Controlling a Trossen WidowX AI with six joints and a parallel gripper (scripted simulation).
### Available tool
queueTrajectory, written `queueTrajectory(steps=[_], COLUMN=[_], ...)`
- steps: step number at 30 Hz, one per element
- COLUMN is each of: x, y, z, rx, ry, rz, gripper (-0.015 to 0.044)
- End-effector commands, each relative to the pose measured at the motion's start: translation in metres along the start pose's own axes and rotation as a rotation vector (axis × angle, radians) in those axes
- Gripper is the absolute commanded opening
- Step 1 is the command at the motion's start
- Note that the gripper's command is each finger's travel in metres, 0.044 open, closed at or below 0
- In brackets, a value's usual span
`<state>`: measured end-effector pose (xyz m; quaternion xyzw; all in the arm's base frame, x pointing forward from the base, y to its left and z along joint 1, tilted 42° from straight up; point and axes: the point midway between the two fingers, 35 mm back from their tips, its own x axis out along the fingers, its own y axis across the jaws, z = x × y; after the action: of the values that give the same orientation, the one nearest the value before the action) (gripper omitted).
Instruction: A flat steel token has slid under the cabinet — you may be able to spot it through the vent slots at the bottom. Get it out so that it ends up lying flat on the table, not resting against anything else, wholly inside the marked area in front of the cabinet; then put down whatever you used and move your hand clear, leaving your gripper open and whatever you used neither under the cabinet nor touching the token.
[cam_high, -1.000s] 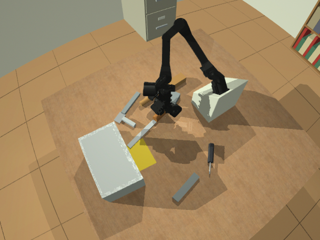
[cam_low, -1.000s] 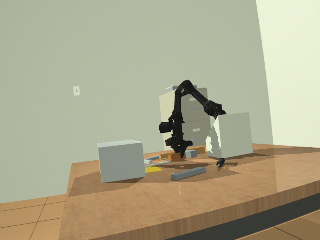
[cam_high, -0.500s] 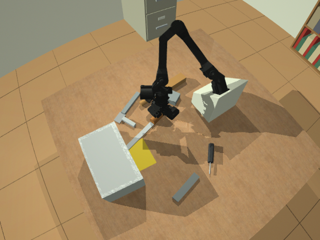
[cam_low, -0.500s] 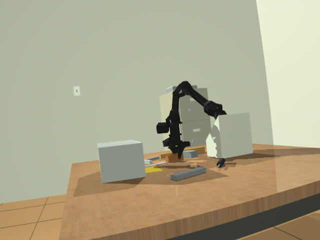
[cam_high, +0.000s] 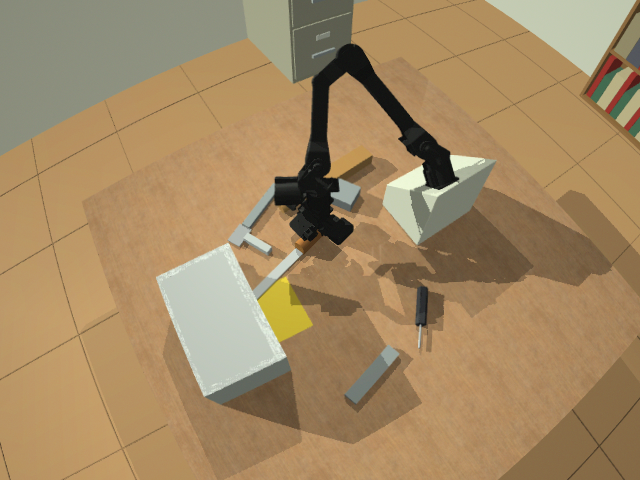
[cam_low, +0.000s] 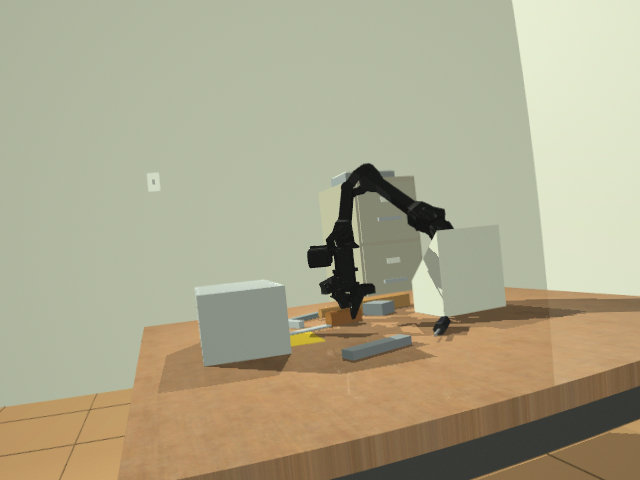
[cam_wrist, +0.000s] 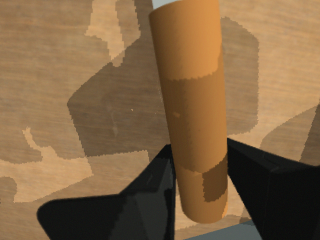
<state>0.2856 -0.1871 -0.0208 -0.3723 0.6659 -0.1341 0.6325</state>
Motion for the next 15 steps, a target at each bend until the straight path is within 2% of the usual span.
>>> queueTrajectory(steps=[1,15], x=[0.0,0.0], y=[0.0,-0.001], z=[0.007,0.024], rx=[0.005,0.006], ry=[-0.001,-0.002], rz=[0.0,0.0], gripper=[0.0,0.0])
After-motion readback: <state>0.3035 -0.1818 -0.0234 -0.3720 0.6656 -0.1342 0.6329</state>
